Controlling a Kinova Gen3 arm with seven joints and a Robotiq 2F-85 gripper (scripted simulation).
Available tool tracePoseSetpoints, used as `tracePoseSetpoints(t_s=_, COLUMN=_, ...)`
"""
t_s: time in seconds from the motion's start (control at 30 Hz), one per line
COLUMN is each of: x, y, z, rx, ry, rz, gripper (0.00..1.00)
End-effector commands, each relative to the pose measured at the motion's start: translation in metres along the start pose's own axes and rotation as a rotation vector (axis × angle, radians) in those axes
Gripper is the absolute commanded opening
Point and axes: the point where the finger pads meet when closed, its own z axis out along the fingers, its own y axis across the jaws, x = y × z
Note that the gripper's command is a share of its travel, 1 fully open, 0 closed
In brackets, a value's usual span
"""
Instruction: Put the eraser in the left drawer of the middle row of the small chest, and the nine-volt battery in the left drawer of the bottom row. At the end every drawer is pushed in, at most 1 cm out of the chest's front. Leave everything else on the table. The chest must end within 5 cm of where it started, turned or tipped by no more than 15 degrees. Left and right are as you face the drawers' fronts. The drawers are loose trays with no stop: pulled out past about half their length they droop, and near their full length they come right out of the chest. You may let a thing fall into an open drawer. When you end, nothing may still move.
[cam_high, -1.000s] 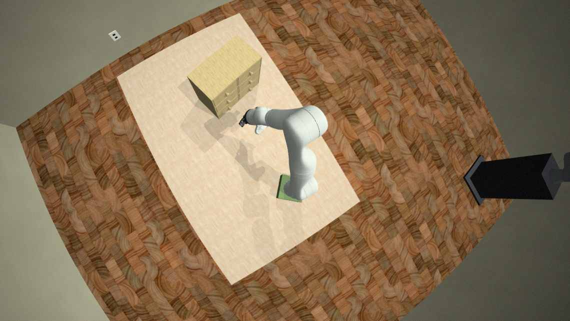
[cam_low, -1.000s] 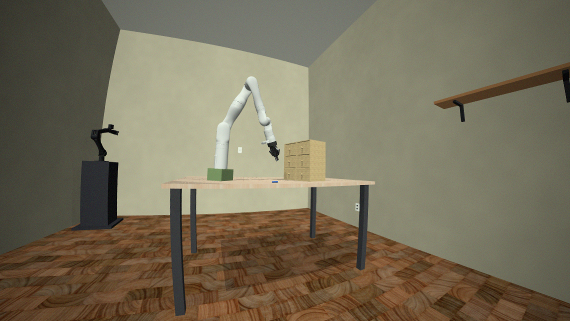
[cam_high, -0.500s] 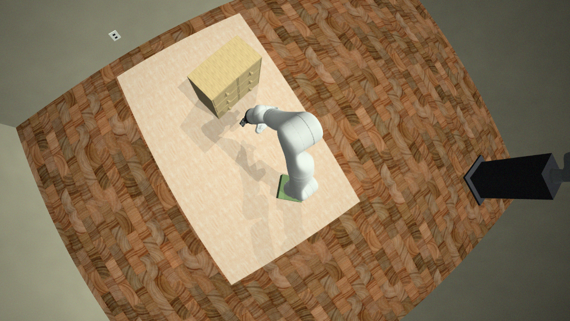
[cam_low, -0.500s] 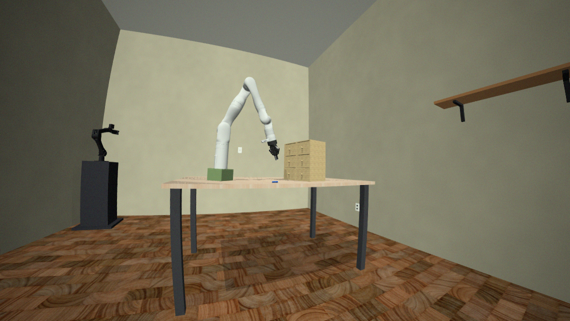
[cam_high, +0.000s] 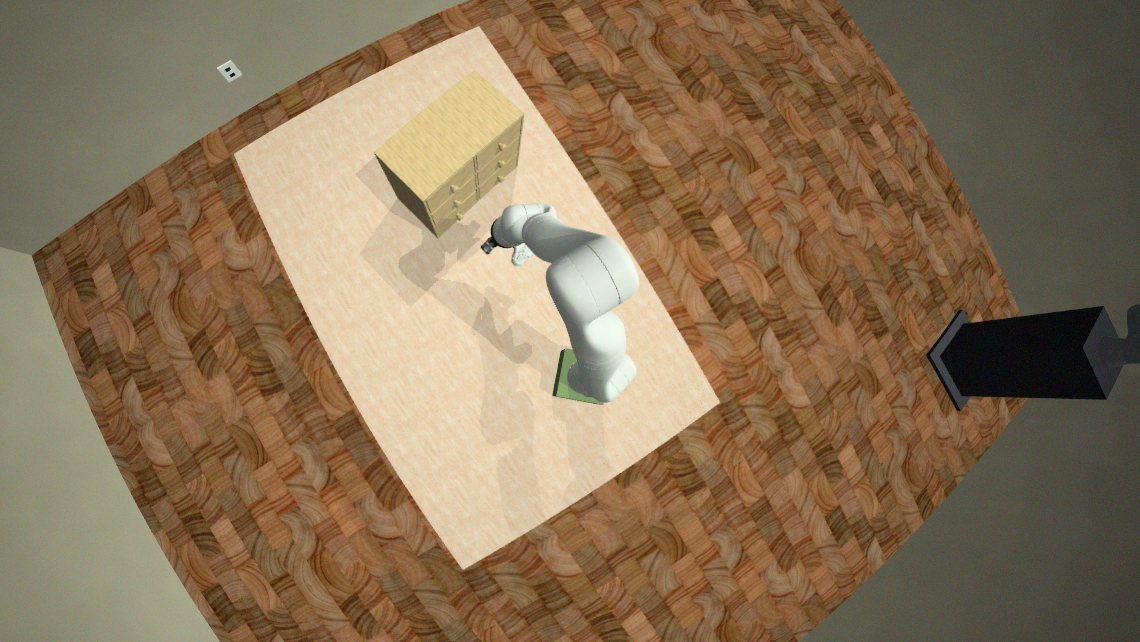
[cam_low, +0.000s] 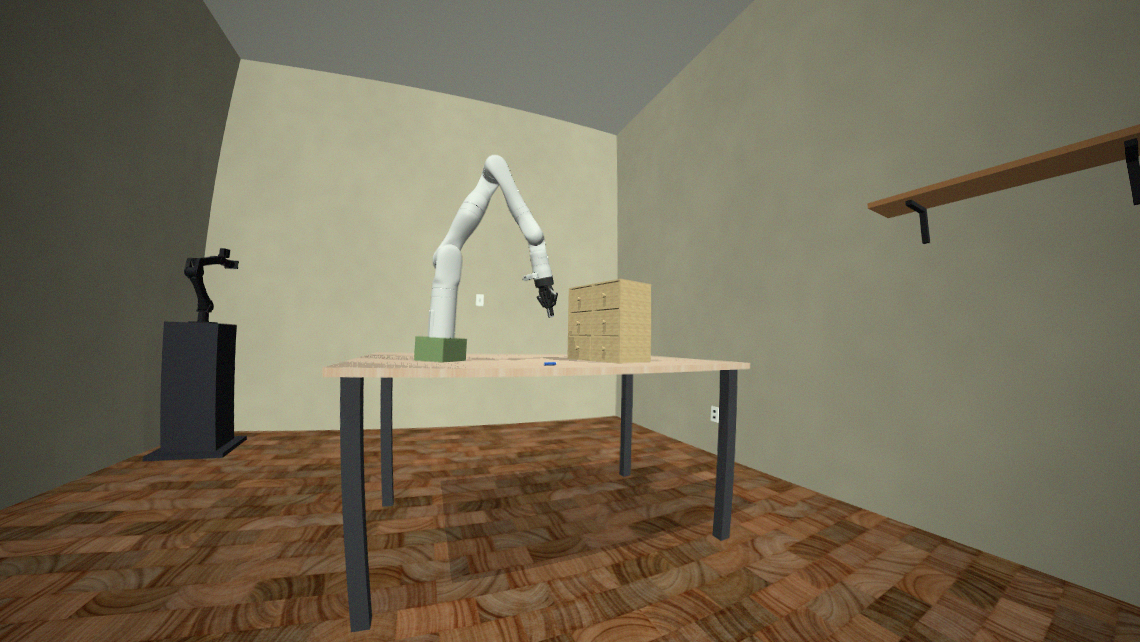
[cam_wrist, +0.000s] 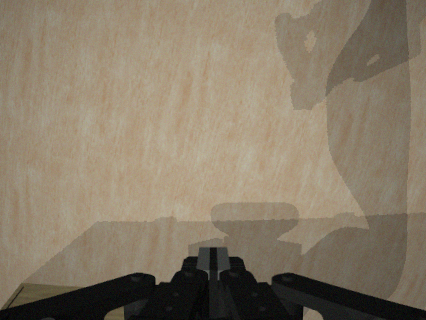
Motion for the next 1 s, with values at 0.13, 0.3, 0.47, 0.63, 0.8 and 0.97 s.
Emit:
tracePoseSetpoints(t_s=0.13, x=-0.003, y=0.007, z=-0.007, rx=-0.002, ry=0.02, rz=-0.018, gripper=0.0)
tracePoseSetpoints(t_s=0.3, x=0.0, y=0.007, z=-0.014, rx=-0.002, ry=0.058, rz=-0.018, gripper=0.0)
tracePoseSetpoints(t_s=0.47, x=0.003, y=0.007, z=-0.022, rx=-0.001, ry=0.096, rz=-0.018, gripper=0.0)
tracePoseSetpoints(t_s=0.63, x=0.005, y=0.007, z=-0.026, rx=-0.001, ry=0.117, rz=-0.018, gripper=0.0)
tracePoseSetpoints(t_s=0.8, x=0.008, y=0.007, z=-0.032, rx=-0.001, ry=0.15, rz=-0.018, gripper=0.0)
tracePoseSetpoints(t_s=0.97, x=0.01, y=0.006, z=-0.038, rx=0.0, ry=0.18, rz=-0.018, gripper=0.0)
